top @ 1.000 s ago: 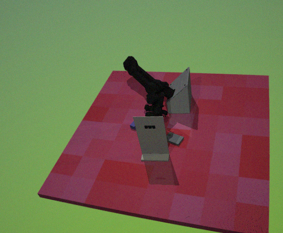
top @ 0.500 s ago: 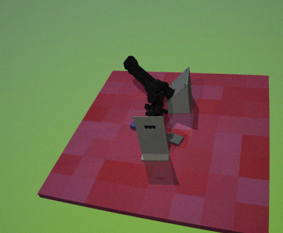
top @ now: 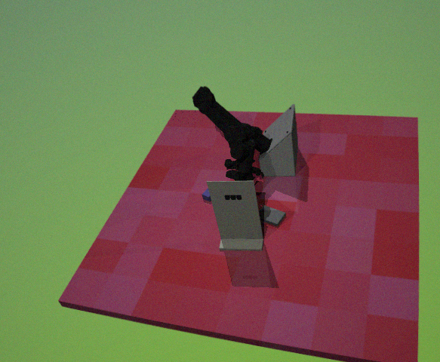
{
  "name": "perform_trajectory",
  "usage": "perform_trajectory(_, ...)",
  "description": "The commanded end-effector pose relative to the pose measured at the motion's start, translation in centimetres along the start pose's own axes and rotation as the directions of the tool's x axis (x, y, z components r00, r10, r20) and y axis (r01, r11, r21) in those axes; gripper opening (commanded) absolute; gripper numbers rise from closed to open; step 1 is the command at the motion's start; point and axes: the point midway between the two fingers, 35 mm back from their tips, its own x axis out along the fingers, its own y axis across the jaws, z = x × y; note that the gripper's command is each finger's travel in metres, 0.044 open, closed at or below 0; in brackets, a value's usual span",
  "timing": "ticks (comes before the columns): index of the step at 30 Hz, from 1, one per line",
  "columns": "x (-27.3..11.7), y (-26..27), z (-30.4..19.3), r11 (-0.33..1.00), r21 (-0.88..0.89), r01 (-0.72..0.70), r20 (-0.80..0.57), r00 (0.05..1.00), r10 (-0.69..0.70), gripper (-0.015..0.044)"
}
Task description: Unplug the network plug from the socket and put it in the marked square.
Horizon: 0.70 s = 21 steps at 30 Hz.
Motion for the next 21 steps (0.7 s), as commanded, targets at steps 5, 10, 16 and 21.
perform_trajectory(5, -0.6, 0.4, 0.1, 1.0, 0.005, -0.002, 0.005, 1.0, 0.002, 0.0156)
perform_trajectory(10, -0.9, 0.5, 0.1, 1.0, 0.004, -0.003, 0.006, 1.0, 0.003, 0.0156)
perform_trajectory(16, -1.4, 0.7, 0.2, 1.0, 0.003, -0.005, 0.008, 1.0, 0.005, 0.0156)
perform_trajectory(21, -1.7, 0.9, 0.3, 1.0, 0.002, -0.007, 0.01, 1.0, 0.007, 0.0156)
